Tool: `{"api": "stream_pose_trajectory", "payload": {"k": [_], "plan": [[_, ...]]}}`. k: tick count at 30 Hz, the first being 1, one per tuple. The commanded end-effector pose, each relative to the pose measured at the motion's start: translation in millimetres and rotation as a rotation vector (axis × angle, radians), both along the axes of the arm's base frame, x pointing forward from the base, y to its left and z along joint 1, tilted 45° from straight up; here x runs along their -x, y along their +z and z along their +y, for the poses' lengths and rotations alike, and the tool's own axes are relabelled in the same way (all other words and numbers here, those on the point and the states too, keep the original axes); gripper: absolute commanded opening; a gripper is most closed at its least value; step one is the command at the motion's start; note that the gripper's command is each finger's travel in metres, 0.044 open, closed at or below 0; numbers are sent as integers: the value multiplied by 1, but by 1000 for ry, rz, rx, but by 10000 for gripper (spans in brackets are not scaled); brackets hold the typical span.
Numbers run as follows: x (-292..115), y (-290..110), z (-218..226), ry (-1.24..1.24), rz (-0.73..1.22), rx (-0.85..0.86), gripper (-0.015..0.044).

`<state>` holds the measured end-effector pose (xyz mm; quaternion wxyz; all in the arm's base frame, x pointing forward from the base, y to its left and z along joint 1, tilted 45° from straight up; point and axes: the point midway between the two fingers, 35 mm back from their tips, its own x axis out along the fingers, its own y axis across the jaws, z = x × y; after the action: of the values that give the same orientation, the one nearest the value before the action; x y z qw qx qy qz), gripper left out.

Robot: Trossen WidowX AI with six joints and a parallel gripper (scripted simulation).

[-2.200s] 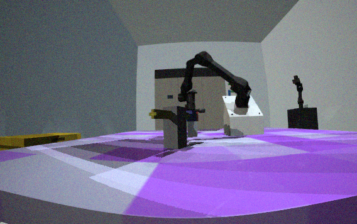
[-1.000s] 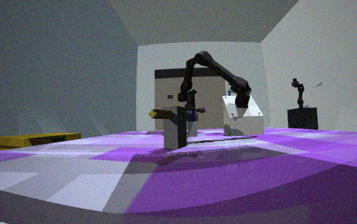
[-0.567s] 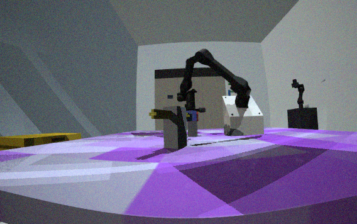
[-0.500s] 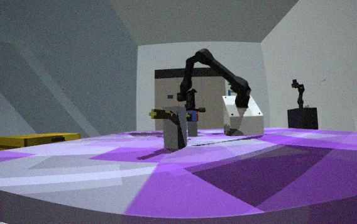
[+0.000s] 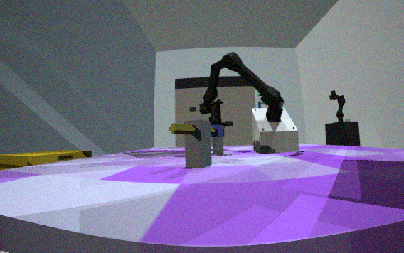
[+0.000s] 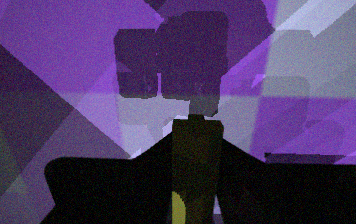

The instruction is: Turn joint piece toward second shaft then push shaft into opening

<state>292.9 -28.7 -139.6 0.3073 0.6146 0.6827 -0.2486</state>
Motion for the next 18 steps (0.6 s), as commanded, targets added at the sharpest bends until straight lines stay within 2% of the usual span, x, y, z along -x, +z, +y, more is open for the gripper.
{"api": "stream_pose_trajectory", "payload": {"k": [1, 18], "plan": [[1, 4, 6, -3, 4, -5, 0], [3, 18, 19, -1, 2, -1, 0]]}}
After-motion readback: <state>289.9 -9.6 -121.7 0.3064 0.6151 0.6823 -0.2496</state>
